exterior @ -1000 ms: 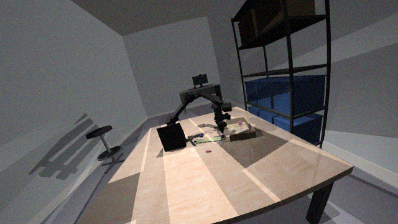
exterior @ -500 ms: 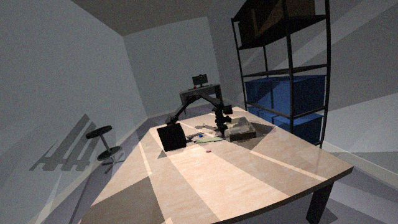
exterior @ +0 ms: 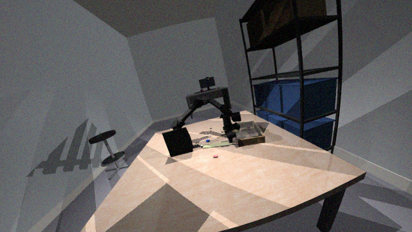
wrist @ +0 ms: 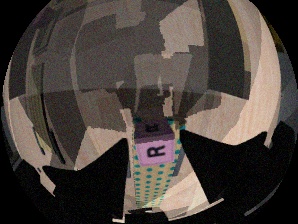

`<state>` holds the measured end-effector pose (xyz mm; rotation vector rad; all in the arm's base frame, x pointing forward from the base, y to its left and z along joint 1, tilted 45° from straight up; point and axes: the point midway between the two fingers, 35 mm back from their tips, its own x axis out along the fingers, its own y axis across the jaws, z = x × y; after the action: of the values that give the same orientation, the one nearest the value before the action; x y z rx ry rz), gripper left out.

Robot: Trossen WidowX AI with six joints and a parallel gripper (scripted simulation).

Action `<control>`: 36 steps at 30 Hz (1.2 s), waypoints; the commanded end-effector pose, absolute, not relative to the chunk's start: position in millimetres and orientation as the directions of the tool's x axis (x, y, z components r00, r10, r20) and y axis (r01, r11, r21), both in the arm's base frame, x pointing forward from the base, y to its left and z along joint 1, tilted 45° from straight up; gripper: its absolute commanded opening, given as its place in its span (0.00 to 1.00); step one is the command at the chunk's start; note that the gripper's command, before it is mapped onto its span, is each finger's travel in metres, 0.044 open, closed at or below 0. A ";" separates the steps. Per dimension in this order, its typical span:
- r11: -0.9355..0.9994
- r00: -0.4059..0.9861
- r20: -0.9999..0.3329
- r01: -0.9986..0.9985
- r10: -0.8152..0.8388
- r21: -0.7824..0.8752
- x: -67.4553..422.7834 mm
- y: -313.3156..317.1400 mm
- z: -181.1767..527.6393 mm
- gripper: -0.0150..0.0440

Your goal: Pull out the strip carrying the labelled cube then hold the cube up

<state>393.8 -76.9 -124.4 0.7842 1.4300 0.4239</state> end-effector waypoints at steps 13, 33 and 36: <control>0.688 0.126 -0.712 0.190 0.690 0.700 393.7 -74.9 -126.0 0.42; 0.684 0.127 -0.710 0.199 0.692 0.702 334.0 -84.8 -88.8 0.25; 0.683 0.127 -0.710 0.199 0.693 0.702 331.4 -84.8 -87.4 0.25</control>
<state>338.2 -83.0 -91.8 0.8021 1.4350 0.4206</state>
